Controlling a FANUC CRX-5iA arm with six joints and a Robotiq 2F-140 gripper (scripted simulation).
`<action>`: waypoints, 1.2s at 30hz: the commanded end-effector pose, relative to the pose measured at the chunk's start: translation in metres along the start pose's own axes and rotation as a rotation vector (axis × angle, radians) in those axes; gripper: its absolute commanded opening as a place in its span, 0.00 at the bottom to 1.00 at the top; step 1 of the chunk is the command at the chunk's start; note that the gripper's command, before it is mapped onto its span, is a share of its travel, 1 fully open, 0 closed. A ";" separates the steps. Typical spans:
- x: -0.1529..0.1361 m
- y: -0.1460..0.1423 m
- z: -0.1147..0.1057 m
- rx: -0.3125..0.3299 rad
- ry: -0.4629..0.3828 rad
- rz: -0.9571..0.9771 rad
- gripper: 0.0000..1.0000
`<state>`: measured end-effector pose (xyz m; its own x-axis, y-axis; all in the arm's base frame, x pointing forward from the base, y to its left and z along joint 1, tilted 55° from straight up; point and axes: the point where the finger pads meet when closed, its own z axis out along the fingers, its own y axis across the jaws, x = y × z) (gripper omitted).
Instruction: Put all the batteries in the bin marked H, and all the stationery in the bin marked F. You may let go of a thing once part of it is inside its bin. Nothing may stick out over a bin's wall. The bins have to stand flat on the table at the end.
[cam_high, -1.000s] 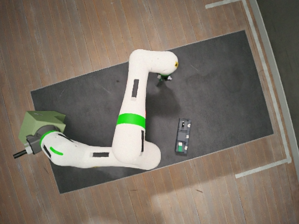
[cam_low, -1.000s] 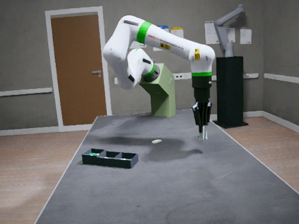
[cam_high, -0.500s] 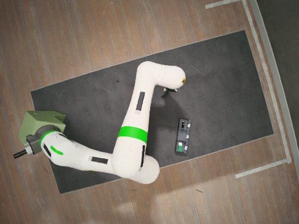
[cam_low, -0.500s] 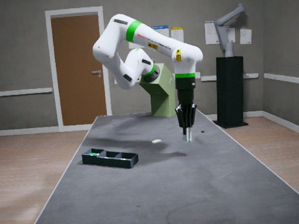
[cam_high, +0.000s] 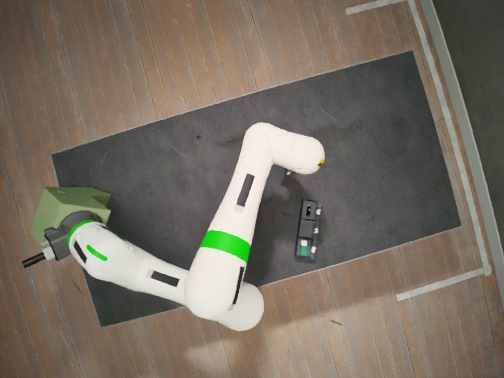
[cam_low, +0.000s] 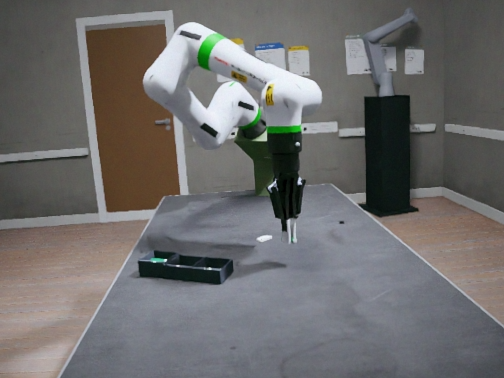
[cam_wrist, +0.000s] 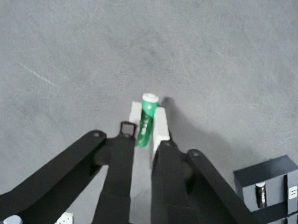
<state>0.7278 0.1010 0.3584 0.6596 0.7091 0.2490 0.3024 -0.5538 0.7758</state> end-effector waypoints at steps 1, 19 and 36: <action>-0.011 0.024 0.000 0.001 0.001 -0.001 0.15; -0.052 0.104 0.000 0.001 0.001 -0.001 0.15; -0.090 0.181 0.000 -0.011 0.000 -0.349 0.15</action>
<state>0.7229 -0.0453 0.4635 0.5718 0.8187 0.0531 0.4340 -0.3567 0.8273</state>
